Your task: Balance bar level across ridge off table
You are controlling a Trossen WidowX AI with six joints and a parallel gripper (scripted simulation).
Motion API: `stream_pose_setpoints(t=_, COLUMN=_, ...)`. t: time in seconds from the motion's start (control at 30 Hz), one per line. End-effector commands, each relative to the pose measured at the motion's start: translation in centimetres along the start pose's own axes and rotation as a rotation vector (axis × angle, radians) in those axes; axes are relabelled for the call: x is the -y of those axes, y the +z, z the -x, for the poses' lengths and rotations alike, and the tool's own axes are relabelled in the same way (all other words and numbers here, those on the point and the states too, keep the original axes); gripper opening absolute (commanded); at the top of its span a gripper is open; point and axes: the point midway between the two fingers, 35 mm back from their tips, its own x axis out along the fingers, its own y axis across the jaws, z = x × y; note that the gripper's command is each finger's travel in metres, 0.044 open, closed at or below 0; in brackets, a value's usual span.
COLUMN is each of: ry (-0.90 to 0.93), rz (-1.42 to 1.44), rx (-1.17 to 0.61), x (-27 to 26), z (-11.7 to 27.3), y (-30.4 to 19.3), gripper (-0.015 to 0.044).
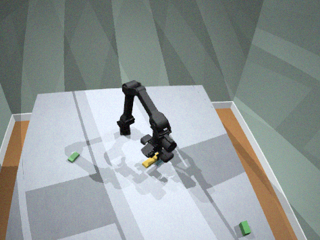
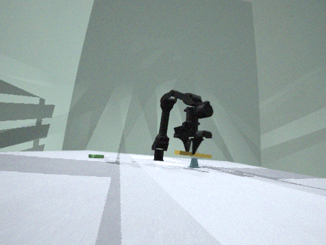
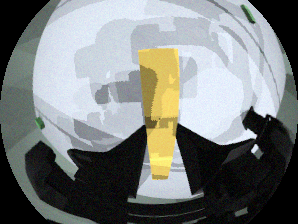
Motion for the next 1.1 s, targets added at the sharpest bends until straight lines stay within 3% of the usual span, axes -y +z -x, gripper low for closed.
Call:
stream_pose_setpoints(t=0.0, ry=0.000, rz=-0.002, rx=-0.005, x=-0.03, z=-0.10, y=-0.08, gripper=0.0000)
stream_pose_setpoints(t=1.07, ry=0.000, rz=-0.002, rx=-0.005, x=-0.03, z=-0.37, y=-0.10, gripper=0.0000)
